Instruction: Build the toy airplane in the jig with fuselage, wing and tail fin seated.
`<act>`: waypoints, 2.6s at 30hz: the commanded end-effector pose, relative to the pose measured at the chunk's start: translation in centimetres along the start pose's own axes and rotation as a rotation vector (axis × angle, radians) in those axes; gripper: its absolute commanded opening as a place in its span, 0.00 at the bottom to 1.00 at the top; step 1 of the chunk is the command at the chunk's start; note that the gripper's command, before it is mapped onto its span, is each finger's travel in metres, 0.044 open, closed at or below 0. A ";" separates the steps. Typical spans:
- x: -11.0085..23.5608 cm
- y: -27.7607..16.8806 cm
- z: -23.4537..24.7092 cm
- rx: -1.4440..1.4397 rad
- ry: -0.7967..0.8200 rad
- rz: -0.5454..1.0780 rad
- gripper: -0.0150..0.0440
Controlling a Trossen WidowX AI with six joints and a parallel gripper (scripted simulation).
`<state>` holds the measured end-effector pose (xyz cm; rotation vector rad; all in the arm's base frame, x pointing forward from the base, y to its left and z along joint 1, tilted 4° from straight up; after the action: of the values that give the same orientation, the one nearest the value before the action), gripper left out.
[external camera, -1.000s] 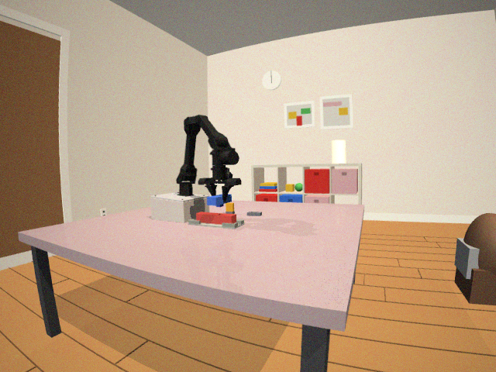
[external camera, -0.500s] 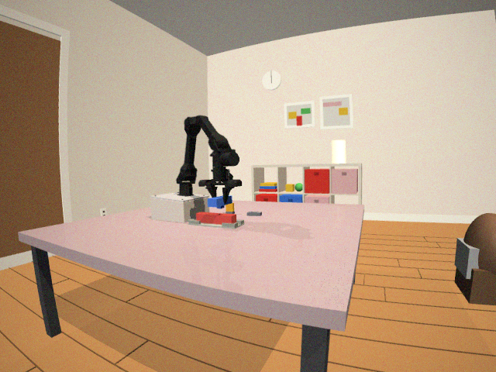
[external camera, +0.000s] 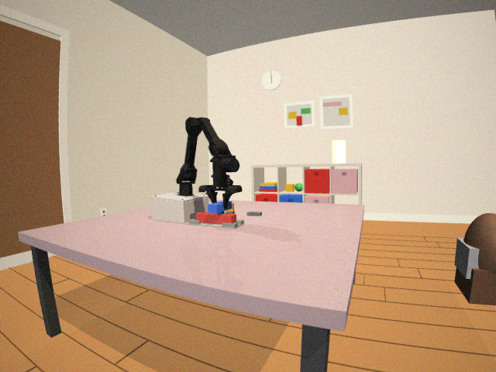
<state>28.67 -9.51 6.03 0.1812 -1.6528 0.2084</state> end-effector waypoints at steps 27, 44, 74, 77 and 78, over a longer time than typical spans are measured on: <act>-0.6 0.0 0.1 0.000 0.004 -0.002 0.39; -0.6 0.0 0.1 0.000 0.004 -0.002 0.97; 8.1 -0.3 -0.4 -0.947 0.001 -0.003 1.00; 8.1 -0.3 -0.4 -1.246 0.002 -0.003 1.00; 8.2 -0.3 -0.4 -1.346 0.002 -0.003 1.00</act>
<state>28.38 -9.69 14.16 -0.4608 -1.6117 -0.4972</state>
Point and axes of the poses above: the point midway between the two fingers, 35 mm back from their tips, its own x axis back along the fingers, its own z axis across the jaws, y = z × x, the point moved 4 cm from there along x, back along the fingers, and after that the axes turned 10 degrees about x, right-handed, at the moved point
